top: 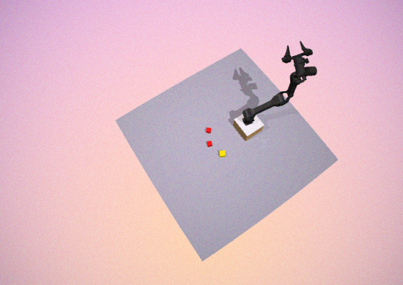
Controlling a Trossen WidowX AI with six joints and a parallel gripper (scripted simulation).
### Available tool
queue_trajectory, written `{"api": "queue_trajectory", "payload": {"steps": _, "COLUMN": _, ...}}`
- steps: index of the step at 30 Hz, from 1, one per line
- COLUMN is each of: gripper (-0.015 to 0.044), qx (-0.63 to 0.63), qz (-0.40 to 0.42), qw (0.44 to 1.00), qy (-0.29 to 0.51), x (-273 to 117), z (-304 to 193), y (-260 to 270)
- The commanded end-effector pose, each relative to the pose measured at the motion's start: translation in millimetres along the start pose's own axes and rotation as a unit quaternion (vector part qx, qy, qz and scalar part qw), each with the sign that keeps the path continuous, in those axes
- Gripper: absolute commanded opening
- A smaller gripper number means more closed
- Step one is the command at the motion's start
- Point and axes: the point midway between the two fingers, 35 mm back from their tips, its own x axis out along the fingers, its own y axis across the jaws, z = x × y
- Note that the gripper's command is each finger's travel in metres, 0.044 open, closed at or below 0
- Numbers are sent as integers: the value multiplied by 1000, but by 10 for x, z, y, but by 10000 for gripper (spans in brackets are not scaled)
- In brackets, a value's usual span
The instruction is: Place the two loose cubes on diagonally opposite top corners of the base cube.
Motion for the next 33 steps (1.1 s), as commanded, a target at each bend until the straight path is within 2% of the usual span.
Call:
{"api": "queue_trajectory", "payload": {"steps": 1, "gripper": 374, "qx": -1, "qz": 1, "qw": 1000, "qy": 2, "x": 1, "z": -19, "y": -1}}
{"api": "queue_trajectory", "payload": {"steps": 5, "gripper": 269, "qx": -56, "qz": 22, "qw": 997, "qy": 49, "x": 16, "z": -469, "y": -104}}
{"api": "queue_trajectory", "payload": {"steps": 11, "gripper": 265, "qx": -259, "qz": 38, "qw": 958, "qy": 119, "x": -16, "z": -1373, "y": -571}}
{"api": "queue_trajectory", "payload": {"steps": 16, "gripper": 265, "qx": -420, "qz": 53, "qw": 887, "qy": 183, "x": -101, "z": -2065, "y": -1124}}
{"api": "queue_trajectory", "payload": {"steps": 24, "gripper": 265, "qx": -632, "qz": 79, "qw": 715, "qy": 288, "x": -345, "z": -2918, "y": -2240}}
{"api": "queue_trajectory", "payload": {"steps": 33, "gripper": 265, "qx": -783, "qz": 110, "qw": 457, "qy": 407, "x": -766, "z": -3398, "y": -3694}}
